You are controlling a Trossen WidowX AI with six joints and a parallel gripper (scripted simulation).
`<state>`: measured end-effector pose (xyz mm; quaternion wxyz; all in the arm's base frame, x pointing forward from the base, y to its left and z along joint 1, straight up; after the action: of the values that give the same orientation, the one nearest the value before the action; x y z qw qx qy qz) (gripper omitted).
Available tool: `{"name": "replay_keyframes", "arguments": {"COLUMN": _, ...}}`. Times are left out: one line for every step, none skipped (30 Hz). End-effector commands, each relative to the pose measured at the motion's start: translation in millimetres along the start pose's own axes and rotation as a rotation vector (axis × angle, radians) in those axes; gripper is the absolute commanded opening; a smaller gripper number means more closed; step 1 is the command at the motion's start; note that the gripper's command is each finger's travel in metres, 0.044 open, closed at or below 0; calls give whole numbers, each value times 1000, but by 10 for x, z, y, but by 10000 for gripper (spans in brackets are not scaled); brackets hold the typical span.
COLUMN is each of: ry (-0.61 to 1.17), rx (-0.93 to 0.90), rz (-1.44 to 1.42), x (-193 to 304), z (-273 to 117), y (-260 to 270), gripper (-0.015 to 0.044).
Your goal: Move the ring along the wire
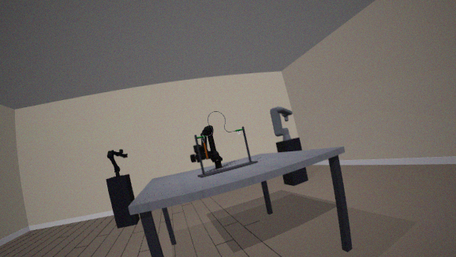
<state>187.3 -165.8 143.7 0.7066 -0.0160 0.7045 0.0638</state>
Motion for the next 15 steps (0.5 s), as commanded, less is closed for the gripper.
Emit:
{"name": "replay_keyframes", "arguments": {"ry": -1, "rx": 2, "rz": 5, "x": -5, "z": 68, "y": -19, "gripper": 160}}
{"name": "replay_keyframes", "arguments": {"ry": -1, "rx": 2, "rz": 5, "x": -6, "z": 83, "y": -20, "gripper": 160}}
{"name": "replay_keyframes", "arguments": {"ry": -1, "rx": 2, "rz": 5, "x": -6, "z": 98, "y": -21, "gripper": 160}}
{"name": "replay_keyframes", "arguments": {"ry": -1, "rx": 2, "rz": 5, "x": -7, "z": 113, "y": -22, "gripper": 160}}
{"name": "replay_keyframes", "arguments": {"ry": -1, "rx": 2, "rz": 5, "x": -7, "z": 128, "y": -23, "gripper": 160}}
{"name": "replay_keyframes", "arguments": {"ry": -1, "rx": 2, "rz": 5, "x": -8, "z": 143, "y": -24, "gripper": 160}}
{"name": "replay_keyframes", "arguments": {"ry": -1, "rx": 2, "rz": 5, "x": -8, "z": 158, "y": -24, "gripper": 160}}
{"name": "replay_keyframes", "arguments": {"ry": -2, "rx": 2, "rz": 5, "x": -8, "z": 173, "y": -25, "gripper": 160}}
{"name": "replay_keyframes", "arguments": {"ry": -2, "rx": 2, "rz": 5, "x": -9, "z": 189, "y": -25, "gripper": 160}}
{"name": "replay_keyframes", "arguments": {"ry": -2, "rx": 2, "rz": 5, "x": -9, "z": 204, "y": -25, "gripper": 160}}
{"name": "replay_keyframes", "arguments": {"ry": -2, "rx": 2, "rz": 5, "x": -9, "z": 219, "y": -25, "gripper": 160}}
{"name": "replay_keyframes", "arguments": {"ry": -2, "rx": 2, "rz": 5, "x": -10, "z": 235, "y": -25, "gripper": 160}}
{"name": "replay_keyframes", "arguments": {"ry": -2, "rx": 2, "rz": 5, "x": -10, "z": 250, "y": -25, "gripper": 160}}
{"name": "replay_keyframes", "arguments": {"ry": -2, "rx": 2, "rz": 5, "x": -10, "z": 266, "y": -25, "gripper": 160}}
{"name": "replay_keyframes", "arguments": {"ry": -2, "rx": 2, "rz": 5, "x": -10, "z": 281, "y": -25, "gripper": 160}}
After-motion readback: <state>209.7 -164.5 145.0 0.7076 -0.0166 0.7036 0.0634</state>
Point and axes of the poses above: the point midway between the two fingers, 35 mm back from their tips, its own z axis out along the fingers, its own y axis across the jaws, x = y × z, the point moved 7 cm from there along -z, back along the fingers, and after that the axes turned 5 degrees about z, right-handed, at the moved point
